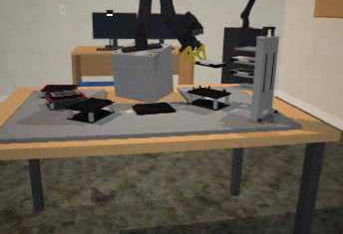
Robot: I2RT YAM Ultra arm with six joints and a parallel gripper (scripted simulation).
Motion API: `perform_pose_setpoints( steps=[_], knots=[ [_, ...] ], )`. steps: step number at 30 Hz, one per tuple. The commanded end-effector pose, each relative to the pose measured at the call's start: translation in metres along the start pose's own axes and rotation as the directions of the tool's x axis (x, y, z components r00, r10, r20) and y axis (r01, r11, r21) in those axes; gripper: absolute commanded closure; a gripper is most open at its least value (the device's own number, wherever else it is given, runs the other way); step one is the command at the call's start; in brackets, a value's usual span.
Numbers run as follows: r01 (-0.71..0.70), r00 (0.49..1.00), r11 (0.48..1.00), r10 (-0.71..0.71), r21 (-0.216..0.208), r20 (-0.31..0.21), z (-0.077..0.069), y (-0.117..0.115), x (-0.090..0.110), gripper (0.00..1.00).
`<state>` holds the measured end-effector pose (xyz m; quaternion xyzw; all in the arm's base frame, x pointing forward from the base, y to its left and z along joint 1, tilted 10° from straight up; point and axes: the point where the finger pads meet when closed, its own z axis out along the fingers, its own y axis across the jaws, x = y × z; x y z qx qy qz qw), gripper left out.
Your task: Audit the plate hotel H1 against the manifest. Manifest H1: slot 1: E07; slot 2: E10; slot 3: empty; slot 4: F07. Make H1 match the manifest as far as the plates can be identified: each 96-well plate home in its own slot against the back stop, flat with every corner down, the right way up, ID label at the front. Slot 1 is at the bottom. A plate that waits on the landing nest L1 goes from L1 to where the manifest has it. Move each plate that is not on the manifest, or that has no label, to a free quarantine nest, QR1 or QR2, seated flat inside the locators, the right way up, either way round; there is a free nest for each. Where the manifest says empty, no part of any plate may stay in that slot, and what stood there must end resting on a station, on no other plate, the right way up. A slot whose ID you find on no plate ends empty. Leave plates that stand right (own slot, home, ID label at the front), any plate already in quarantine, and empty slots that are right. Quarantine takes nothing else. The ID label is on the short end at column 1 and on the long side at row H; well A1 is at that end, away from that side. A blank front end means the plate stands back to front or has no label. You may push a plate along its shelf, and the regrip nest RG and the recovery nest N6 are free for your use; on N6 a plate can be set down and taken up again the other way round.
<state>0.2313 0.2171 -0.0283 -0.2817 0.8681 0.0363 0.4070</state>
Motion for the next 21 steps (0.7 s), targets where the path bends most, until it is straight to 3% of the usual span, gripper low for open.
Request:
perform_pose_setpoints(
  steps=[1, 21],
  knots=[
    [-0.021, 0.999, 1.0, 0.022, -0.006, 0.045, -0.003, 0.006, -0.023, 0.14],
    [-0.022, 0.999, 1.0, 0.022, -0.007, 0.046, -0.017, 0.006, -0.036, 0.14]
  ],
)
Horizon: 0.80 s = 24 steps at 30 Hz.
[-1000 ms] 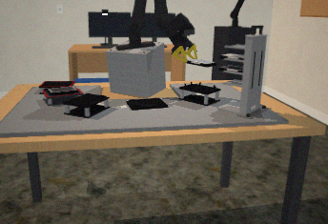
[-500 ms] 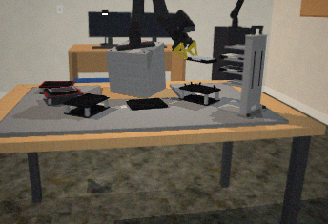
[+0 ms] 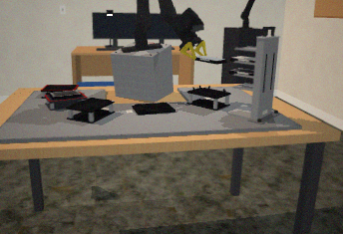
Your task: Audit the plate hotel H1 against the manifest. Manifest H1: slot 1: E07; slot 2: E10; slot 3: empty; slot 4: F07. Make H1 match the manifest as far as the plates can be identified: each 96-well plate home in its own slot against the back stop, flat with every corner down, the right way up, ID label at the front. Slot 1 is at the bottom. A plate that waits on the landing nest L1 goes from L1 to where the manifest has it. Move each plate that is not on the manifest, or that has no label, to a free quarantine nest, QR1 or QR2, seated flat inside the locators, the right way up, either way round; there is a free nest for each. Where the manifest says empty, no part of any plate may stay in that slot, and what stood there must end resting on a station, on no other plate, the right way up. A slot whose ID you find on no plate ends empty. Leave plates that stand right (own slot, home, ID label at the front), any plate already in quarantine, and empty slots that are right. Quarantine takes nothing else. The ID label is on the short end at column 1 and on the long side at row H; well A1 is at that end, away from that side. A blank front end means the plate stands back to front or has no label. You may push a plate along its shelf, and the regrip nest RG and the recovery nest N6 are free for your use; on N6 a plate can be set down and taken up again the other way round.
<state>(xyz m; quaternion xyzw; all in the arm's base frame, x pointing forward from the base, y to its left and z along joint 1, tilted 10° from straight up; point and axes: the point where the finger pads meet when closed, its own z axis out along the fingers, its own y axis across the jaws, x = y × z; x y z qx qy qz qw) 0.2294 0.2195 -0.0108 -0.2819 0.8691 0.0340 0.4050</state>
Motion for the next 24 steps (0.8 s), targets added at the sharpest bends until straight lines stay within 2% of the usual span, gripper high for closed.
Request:
perform_pose_setpoints(
  steps=[1, 24],
  knots=[
    [-0.023, 0.998, 1.0, 0.024, -0.01, 0.051, -0.006, 0.006, -0.024, 0.14],
    [-0.024, 0.998, 1.0, 0.024, -0.01, 0.051, -0.023, 0.005, -0.039, 0.14]
  ],
)
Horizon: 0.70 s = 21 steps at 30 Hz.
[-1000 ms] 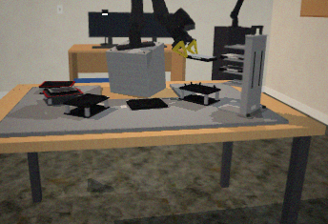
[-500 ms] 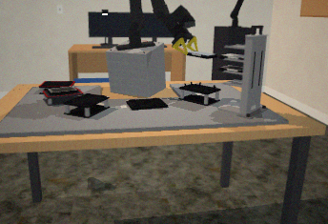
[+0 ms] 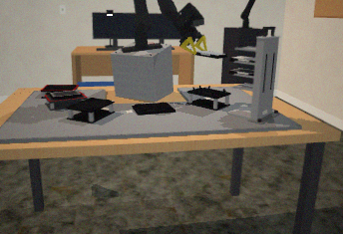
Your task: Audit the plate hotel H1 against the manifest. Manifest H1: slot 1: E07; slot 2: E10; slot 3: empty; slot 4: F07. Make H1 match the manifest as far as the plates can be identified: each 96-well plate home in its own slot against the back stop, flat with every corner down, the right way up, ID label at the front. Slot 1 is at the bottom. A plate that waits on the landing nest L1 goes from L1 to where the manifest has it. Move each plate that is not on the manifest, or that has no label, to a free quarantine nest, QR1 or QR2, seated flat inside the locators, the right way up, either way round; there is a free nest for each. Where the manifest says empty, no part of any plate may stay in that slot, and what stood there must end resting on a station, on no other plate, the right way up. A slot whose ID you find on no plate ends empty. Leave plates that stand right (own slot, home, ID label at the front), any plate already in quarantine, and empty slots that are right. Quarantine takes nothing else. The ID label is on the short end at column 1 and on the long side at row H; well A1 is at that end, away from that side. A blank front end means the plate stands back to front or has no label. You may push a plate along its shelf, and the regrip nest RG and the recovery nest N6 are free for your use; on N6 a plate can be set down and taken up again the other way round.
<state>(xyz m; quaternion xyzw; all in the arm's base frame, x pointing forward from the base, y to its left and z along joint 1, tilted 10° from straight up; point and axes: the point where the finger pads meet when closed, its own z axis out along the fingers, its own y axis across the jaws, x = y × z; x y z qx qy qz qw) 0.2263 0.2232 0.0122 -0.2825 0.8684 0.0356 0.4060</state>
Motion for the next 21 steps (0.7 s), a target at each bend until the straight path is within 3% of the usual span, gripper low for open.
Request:
perform_pose_setpoints(
  steps=[1, 21],
  knots=[
    [-0.024, 0.999, 1.0, 0.025, -0.007, 0.048, -0.007, 0.004, -0.023, 0.14],
    [-0.025, 0.999, 1.0, 0.025, -0.008, 0.048, -0.021, 0.004, -0.036, 0.14]
  ],
)
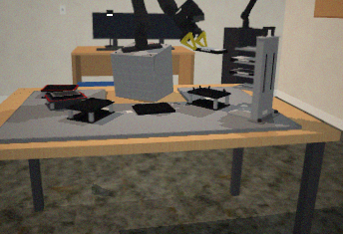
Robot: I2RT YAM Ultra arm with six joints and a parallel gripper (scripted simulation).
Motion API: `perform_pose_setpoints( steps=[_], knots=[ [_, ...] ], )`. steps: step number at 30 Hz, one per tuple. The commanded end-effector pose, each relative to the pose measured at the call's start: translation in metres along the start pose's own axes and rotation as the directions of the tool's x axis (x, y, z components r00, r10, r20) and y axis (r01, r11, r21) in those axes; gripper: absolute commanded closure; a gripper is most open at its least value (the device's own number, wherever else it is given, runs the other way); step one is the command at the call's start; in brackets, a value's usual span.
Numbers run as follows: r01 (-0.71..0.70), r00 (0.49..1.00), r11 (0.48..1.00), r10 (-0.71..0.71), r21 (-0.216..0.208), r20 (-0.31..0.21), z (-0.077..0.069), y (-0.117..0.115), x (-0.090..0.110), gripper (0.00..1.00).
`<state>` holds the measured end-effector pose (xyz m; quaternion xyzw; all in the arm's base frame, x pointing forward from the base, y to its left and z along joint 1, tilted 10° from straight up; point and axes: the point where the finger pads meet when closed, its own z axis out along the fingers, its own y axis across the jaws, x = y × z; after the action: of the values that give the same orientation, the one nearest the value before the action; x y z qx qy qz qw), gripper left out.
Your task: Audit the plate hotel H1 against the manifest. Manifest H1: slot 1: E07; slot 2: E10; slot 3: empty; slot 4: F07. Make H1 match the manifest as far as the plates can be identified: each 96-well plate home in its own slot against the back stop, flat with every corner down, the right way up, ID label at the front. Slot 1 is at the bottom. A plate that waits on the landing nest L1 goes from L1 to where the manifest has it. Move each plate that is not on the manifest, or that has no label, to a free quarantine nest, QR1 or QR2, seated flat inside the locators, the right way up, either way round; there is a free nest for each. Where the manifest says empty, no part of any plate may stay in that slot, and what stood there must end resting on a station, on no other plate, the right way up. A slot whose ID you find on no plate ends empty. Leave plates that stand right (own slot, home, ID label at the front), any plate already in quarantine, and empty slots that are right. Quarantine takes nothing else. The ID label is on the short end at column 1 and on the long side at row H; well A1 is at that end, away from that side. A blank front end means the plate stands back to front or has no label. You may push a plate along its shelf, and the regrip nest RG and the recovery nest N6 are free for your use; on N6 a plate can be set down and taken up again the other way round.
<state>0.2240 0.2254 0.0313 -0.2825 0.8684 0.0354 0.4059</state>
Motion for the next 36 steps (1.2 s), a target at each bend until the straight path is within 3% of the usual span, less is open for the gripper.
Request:
perform_pose_setpoints(
  steps=[1, 36],
  knots=[
    [-0.025, 0.999, 1.0, 0.025, -0.008, 0.048, -0.008, 0.004, -0.022, 0.14],
    [-0.025, 0.999, 1.0, 0.026, -0.009, 0.048, -0.032, 0.003, -0.044, 0.14]
  ],
)
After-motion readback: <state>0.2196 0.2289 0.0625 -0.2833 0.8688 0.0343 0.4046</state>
